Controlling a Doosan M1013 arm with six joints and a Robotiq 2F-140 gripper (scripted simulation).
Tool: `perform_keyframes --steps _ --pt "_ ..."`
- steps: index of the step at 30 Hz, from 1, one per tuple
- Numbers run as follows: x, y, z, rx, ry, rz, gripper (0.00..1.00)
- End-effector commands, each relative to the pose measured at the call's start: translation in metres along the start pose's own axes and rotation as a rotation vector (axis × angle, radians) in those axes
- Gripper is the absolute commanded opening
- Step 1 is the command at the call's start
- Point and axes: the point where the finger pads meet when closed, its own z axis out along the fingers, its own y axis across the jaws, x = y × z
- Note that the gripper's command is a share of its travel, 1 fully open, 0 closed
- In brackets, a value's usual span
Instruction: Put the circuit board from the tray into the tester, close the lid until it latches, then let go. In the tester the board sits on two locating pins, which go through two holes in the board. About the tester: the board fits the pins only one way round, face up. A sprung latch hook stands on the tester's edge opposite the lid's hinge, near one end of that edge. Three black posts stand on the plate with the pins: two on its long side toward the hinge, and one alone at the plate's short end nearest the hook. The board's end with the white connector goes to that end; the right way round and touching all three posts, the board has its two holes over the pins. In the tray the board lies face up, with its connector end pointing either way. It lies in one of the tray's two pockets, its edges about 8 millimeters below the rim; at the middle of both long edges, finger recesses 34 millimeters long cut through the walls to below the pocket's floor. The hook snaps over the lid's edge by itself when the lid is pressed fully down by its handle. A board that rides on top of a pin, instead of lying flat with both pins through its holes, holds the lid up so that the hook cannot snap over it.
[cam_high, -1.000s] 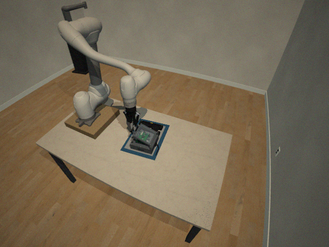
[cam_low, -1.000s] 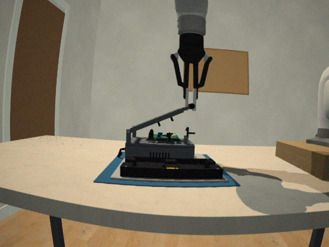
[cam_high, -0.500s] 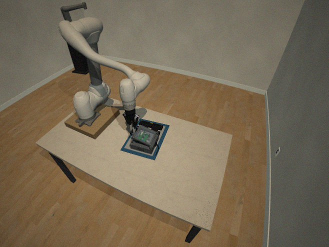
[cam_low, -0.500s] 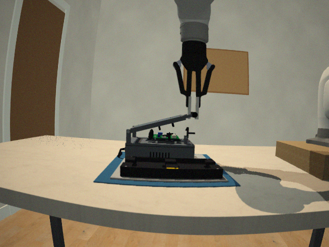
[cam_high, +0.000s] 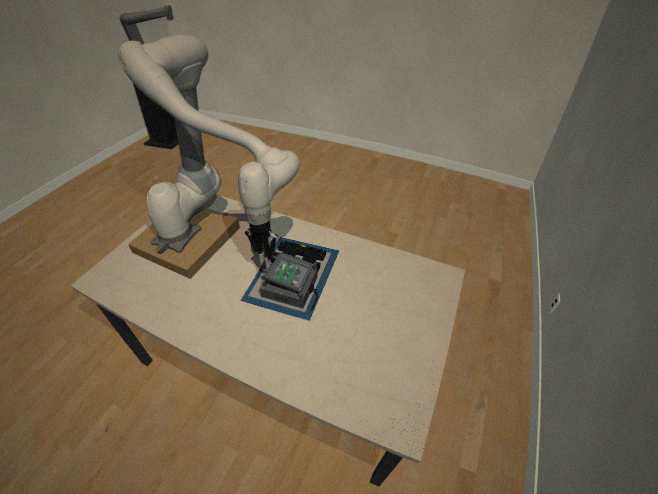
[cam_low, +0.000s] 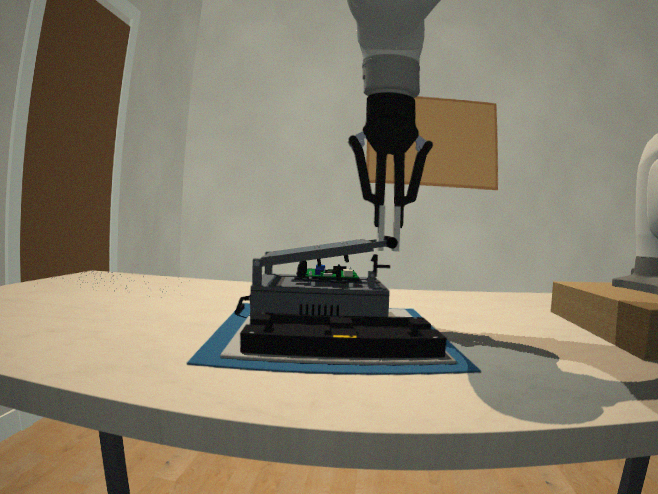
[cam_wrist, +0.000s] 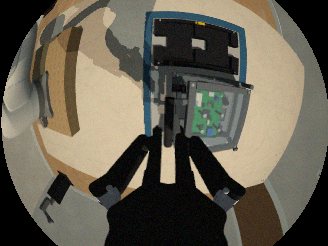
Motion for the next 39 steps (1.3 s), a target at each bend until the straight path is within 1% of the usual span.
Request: perform_keyframes --steps 1,19,39 --pt "0.0 -0.001 0.003 0.001 0.0 0.0 0.0" --pt "0.0 -0.002 0.018 0.001 0.0 0.0 0.0" --pt "0.0 -0.003 0.026 0.001 0.0 0.0 0.0"
